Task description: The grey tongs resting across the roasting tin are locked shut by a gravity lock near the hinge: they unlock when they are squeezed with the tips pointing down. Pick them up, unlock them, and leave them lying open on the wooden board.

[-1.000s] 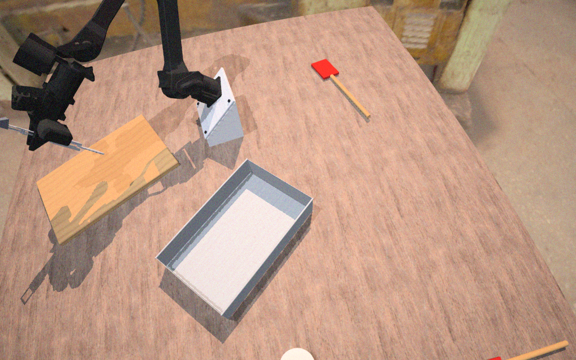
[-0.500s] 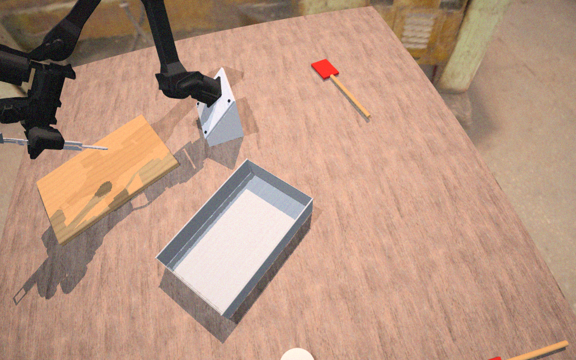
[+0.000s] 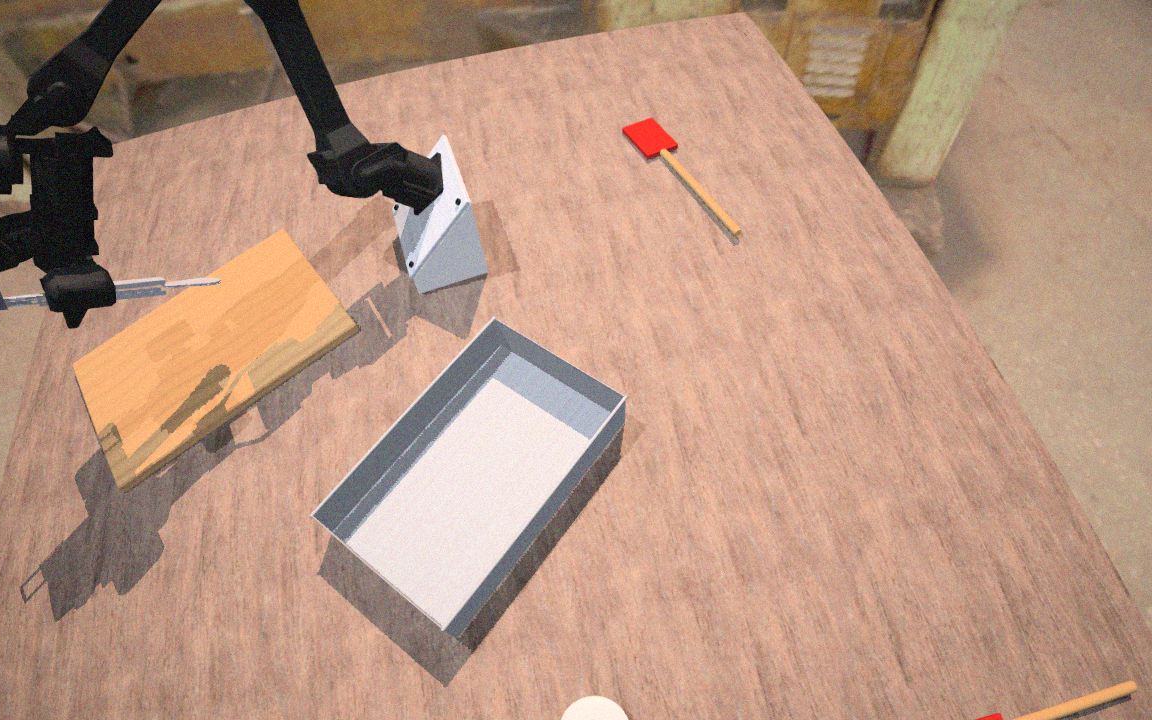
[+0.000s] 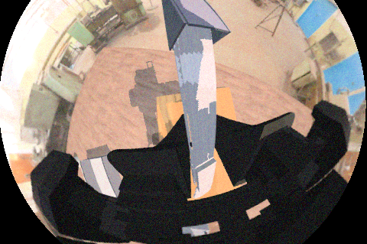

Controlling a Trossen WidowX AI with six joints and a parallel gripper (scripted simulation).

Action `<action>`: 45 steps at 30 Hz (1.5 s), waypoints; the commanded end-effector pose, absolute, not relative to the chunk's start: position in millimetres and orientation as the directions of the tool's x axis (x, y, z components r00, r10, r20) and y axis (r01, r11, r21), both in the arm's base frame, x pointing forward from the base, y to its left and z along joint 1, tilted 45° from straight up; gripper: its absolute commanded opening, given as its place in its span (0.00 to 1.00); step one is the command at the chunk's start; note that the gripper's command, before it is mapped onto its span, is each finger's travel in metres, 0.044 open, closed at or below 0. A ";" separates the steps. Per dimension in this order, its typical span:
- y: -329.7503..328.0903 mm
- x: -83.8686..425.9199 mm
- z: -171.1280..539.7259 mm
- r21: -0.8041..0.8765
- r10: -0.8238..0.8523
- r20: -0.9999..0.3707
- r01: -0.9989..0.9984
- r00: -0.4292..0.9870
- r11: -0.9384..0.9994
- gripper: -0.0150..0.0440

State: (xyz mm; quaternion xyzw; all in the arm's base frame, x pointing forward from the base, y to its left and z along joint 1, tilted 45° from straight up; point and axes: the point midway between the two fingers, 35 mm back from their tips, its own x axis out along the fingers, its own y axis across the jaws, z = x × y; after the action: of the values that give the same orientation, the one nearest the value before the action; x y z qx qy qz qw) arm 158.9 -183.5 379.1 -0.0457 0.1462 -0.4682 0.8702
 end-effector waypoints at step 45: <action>-193.0 148.4 371.0 -0.239 -0.697 -0.690 0.846 0.197 0.476 0.00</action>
State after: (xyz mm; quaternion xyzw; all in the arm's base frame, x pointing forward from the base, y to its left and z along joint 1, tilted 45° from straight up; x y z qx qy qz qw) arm 149.6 -193.3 367.4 0.0953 0.3891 -0.4995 0.7681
